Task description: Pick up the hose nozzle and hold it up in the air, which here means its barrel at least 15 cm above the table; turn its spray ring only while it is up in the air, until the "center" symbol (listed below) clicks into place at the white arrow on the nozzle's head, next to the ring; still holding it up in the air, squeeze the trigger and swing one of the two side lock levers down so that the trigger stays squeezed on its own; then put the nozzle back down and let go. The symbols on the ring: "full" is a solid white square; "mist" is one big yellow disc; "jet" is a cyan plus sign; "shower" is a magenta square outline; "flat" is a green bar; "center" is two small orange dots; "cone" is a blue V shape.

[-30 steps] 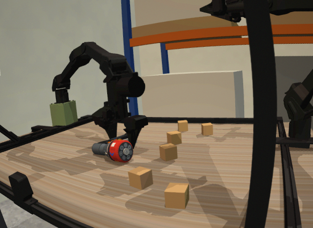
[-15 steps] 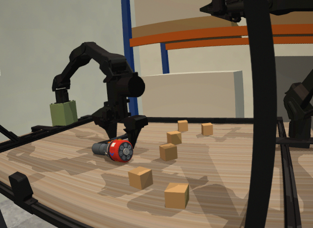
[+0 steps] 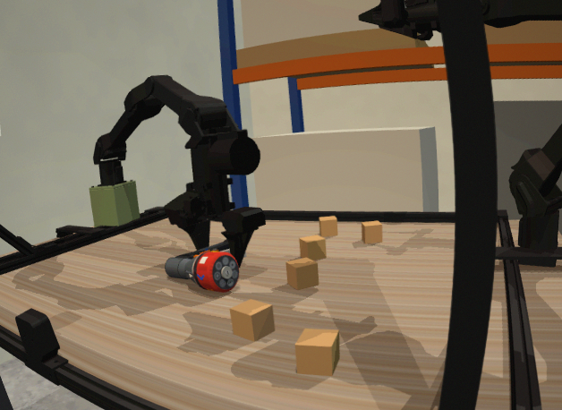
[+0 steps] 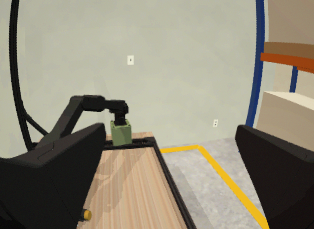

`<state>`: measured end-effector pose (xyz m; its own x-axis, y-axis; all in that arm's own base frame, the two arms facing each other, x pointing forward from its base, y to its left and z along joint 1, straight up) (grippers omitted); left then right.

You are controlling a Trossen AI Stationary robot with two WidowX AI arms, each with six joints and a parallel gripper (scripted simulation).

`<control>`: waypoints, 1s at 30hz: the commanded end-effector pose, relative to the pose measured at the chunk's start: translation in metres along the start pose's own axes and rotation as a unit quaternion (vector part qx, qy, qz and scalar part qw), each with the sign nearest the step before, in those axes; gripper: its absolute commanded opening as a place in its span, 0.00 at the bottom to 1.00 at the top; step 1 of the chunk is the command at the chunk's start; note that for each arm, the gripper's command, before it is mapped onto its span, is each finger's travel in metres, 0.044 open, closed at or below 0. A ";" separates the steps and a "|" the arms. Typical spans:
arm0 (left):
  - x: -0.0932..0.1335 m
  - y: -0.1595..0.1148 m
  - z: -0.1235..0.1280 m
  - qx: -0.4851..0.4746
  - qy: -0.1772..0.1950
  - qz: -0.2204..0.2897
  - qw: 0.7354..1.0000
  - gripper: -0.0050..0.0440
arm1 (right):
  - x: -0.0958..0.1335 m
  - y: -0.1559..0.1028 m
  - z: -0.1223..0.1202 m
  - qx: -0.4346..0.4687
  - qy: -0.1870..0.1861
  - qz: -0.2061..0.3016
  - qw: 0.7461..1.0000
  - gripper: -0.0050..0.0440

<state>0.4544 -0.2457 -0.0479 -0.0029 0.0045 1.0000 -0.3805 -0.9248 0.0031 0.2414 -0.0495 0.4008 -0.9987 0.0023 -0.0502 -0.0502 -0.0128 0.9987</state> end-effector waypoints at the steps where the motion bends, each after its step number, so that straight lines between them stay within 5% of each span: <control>1: 0.002 0.000 0.002 -0.003 0.005 0.001 1.000 0.92 | 0.000 0.000 0.000 -0.002 0.001 0.000 1.000 0.92; 20: 0.002 0.000 0.002 -0.003 0.005 0.001 1.000 0.92 | 0.000 0.000 0.000 -0.002 0.001 0.000 1.000 0.92; 30: 0.000 0.000 0.000 0.000 0.000 0.000 1.000 0.81 | 0.000 0.000 0.000 -0.002 0.001 0.000 1.000 0.92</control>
Point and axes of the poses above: on each arm, the point midway between the two fingers, 35 mm back from their tips, its own x axis back along the fingers, its own z axis across the jaws, y = z × x, the point moved 4 cm from there along x, back along the fingers, and after that the axes turned 1 degree about -x, right-handed, at the moved point
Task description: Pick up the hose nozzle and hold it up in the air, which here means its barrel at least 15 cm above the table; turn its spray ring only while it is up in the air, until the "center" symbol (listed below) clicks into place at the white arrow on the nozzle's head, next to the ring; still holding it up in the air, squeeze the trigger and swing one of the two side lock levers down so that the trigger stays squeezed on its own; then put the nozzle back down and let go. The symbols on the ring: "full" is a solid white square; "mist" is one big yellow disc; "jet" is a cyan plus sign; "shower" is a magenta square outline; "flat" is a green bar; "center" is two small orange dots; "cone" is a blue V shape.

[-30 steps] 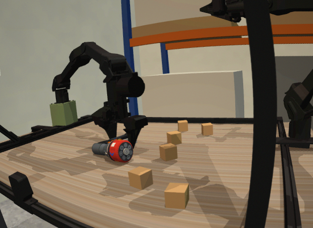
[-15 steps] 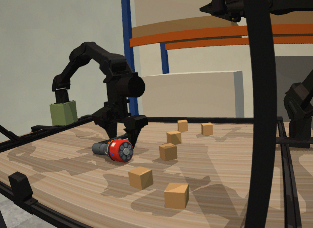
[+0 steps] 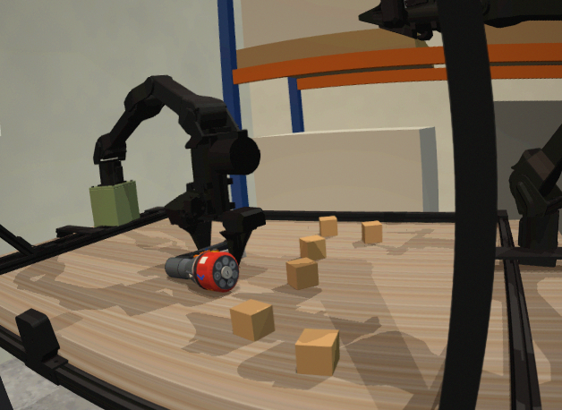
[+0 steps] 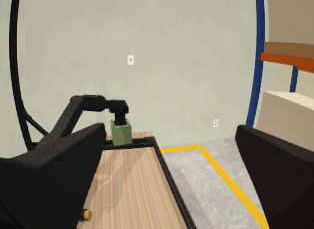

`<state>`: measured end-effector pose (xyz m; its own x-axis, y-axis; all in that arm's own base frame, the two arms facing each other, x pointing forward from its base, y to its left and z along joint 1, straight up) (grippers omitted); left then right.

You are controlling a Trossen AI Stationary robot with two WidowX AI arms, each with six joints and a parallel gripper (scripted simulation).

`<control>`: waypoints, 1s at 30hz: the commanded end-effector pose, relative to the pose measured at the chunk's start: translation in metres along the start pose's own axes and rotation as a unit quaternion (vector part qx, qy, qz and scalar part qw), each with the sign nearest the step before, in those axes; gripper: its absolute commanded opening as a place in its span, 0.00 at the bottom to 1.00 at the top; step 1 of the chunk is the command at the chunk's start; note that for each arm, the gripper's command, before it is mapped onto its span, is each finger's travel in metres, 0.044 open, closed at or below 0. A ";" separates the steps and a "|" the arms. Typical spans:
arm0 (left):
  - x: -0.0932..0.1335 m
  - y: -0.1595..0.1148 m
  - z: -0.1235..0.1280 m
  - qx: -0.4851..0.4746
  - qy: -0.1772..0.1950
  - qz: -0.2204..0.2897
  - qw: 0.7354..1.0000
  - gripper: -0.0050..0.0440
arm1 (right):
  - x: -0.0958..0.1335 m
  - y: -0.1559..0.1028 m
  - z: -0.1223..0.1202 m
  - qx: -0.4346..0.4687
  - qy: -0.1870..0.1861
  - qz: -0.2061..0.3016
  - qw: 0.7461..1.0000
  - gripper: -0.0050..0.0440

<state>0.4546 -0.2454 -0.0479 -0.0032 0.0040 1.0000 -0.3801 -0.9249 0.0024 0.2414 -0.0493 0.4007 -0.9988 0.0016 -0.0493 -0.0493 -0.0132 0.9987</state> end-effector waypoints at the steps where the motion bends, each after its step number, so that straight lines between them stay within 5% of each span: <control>1: 0.000 0.000 0.000 0.000 0.000 0.000 1.000 0.80 | 0.000 0.000 0.000 -0.002 0.001 0.000 1.000 0.92; 30: 0.000 0.000 0.000 0.000 0.000 0.000 1.000 0.44 | 0.000 0.000 0.000 -0.002 0.001 0.000 1.000 0.92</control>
Point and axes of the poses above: on each arm, the point midway between the two fingers, 35 mm back from their tips, its own x axis back along the fingers, its own z axis across the jaws, y = z × x, the point moved 4 cm from there along x, back along the fingers, and after that the axes turned 1 degree about -x, right-handed, at the moved point
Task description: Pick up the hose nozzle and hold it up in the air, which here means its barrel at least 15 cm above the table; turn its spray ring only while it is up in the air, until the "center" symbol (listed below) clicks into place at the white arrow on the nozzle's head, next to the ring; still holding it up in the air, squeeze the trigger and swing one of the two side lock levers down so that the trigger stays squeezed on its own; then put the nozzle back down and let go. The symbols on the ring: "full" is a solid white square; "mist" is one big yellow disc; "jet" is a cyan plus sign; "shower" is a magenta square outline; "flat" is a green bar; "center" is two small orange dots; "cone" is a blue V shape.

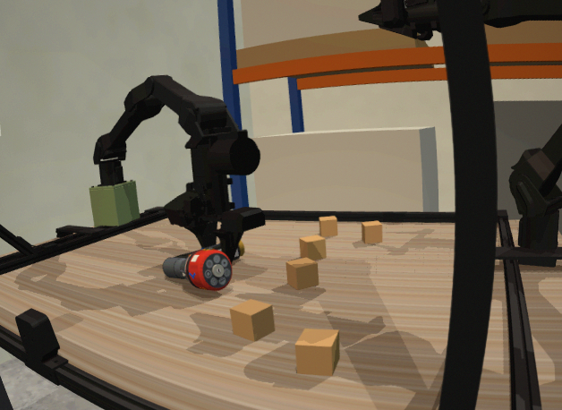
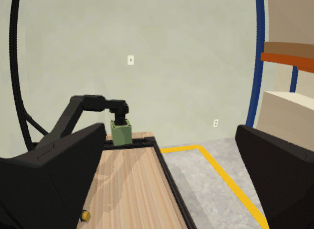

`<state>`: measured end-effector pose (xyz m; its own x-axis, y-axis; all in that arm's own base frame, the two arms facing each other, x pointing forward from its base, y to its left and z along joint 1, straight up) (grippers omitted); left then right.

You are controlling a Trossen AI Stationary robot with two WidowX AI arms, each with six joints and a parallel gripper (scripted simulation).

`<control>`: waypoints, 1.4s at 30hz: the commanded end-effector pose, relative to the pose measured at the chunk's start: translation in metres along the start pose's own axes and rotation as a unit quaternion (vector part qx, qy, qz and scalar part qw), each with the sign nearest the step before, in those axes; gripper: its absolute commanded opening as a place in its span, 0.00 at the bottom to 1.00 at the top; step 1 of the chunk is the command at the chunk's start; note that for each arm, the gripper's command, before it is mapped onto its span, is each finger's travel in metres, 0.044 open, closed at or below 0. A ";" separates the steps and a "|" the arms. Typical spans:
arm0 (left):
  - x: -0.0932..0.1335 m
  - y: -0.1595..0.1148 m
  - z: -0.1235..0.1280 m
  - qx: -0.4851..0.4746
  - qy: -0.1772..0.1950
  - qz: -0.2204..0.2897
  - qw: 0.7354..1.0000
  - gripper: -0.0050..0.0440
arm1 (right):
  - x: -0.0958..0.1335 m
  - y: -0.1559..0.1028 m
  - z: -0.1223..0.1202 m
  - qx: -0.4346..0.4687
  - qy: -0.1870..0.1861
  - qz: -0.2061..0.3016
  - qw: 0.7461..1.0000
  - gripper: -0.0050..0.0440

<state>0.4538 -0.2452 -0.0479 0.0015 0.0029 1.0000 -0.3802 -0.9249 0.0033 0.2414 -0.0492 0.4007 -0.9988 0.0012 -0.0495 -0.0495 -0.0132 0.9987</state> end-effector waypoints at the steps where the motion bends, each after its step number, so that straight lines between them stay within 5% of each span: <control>1: 0.000 0.000 0.001 0.000 0.002 0.000 1.000 0.44 | 0.000 0.000 0.000 -0.002 0.001 0.000 1.000 0.92; 10: 0.014 0.004 -0.001 0.000 0.002 0.000 1.000 0.10 | 0.000 0.000 0.000 -0.002 0.001 0.000 1.000 0.92; 18: 0.015 0.002 -0.003 -0.001 -0.004 0.001 1.000 0.10 | 0.000 0.000 0.000 -0.002 0.001 0.000 1.000 0.92; 27: 0.085 0.005 -0.007 -0.001 0.014 -0.001 1.000 0.10 | 0.000 0.000 0.000 -0.002 0.001 0.000 1.000 0.92; 42: 0.086 0.005 -0.007 -0.001 0.014 -0.001 1.000 0.10 | 0.000 0.000 0.000 -0.002 0.001 0.000 1.000 0.92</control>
<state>0.4423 -0.2447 0.0294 -0.0028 0.0013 1.0000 -0.3863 -0.9224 0.0001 0.2410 -0.0491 0.4011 -0.9987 0.0013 -0.0508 -0.0509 -0.0127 0.9986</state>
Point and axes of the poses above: on each arm, the point midway between the two fingers, 35 mm back from their tips, its own x axis back along the fingers, its own z axis across the jaws, y = z × x, the point moved 4 cm from there along x, back along the fingers, and after that the axes turned 1 degree about -x, right-handed, at the moved point
